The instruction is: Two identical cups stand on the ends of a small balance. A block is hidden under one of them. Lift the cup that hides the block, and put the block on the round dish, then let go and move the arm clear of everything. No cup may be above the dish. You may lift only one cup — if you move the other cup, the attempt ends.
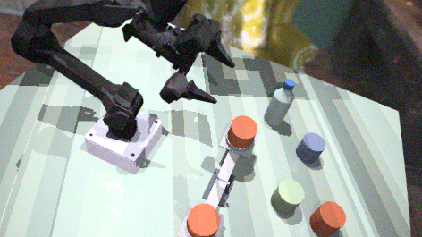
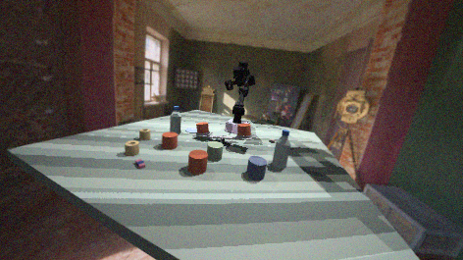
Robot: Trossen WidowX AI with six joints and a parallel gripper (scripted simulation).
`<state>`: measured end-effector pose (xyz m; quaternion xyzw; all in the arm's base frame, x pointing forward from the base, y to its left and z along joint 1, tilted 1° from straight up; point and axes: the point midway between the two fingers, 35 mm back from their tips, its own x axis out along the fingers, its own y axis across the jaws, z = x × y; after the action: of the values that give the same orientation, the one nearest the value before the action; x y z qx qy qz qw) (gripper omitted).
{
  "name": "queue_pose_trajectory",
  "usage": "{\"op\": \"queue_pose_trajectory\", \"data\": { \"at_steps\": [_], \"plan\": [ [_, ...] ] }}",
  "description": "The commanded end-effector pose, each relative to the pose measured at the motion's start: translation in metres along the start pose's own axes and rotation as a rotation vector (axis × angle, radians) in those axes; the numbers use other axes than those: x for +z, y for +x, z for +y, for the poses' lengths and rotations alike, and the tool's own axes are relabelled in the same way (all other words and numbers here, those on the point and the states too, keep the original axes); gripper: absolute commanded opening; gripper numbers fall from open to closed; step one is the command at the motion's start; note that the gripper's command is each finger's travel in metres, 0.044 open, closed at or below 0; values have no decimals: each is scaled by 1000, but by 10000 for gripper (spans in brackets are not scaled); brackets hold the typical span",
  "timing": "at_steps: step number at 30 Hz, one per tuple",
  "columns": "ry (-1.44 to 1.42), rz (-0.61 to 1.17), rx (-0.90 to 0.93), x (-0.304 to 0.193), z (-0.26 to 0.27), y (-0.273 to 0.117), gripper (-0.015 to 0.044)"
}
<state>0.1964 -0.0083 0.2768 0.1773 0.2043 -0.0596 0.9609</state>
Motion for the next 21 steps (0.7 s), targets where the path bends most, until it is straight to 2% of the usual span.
{"op": "queue_pose_trajectory", "data": {
  "at_steps": [1, 11, 16, 21],
  "plan": [
    [-68, 78, -62, -20, -14, 6, 440],
    [-258, 305, -182, -70, -46, 9, 440],
    [-267, 311, -184, -71, -47, 9, 440],
    [-396, 381, -193, -64, -51, 17, 440]
  ]
}}
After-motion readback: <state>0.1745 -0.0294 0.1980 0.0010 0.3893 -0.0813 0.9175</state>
